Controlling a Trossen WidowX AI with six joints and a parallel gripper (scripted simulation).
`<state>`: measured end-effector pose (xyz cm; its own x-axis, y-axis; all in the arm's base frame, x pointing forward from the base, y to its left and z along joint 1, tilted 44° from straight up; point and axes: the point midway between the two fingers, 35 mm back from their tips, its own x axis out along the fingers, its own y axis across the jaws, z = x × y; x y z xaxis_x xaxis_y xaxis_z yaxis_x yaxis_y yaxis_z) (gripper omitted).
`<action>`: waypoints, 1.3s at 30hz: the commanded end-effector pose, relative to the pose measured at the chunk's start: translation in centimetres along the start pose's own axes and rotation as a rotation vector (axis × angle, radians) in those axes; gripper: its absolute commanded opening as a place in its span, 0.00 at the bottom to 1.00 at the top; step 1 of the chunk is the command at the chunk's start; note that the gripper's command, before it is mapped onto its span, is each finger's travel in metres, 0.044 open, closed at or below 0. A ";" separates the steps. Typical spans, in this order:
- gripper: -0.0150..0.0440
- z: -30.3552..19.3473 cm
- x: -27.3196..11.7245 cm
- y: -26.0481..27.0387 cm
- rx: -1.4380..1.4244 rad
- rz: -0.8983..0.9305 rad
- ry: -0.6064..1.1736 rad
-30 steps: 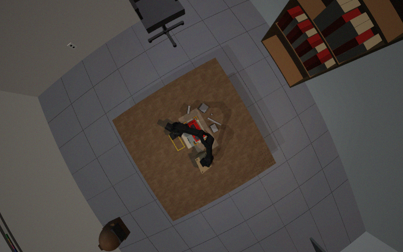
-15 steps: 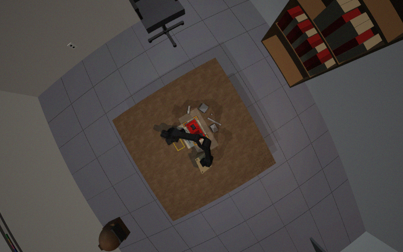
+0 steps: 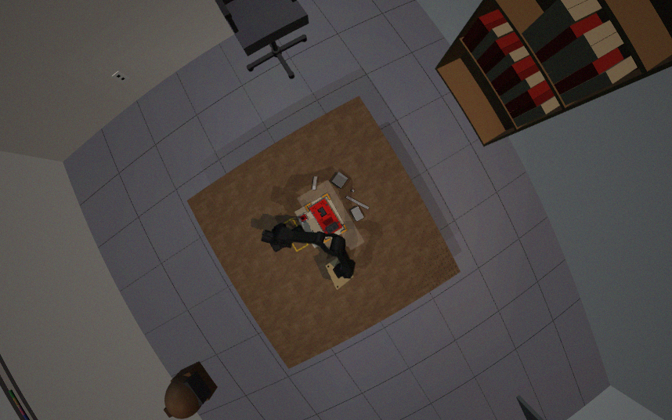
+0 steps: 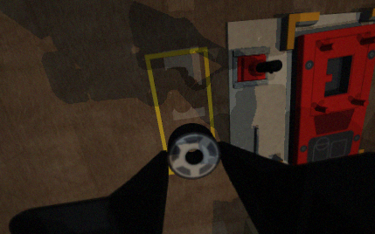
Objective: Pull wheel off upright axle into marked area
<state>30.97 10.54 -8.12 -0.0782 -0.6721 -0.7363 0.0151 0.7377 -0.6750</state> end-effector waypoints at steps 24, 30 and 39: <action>0.43 -0.3 9.8 -0.3 0.006 -0.007 0.023; 0.70 -0.3 9.8 -0.3 0.006 -0.007 0.023; 0.76 -0.3 3.7 -0.2 -0.002 -0.007 0.009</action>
<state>29.93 6.58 -12.01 -0.0999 -0.6844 -0.7222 0.0020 0.7257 -0.6880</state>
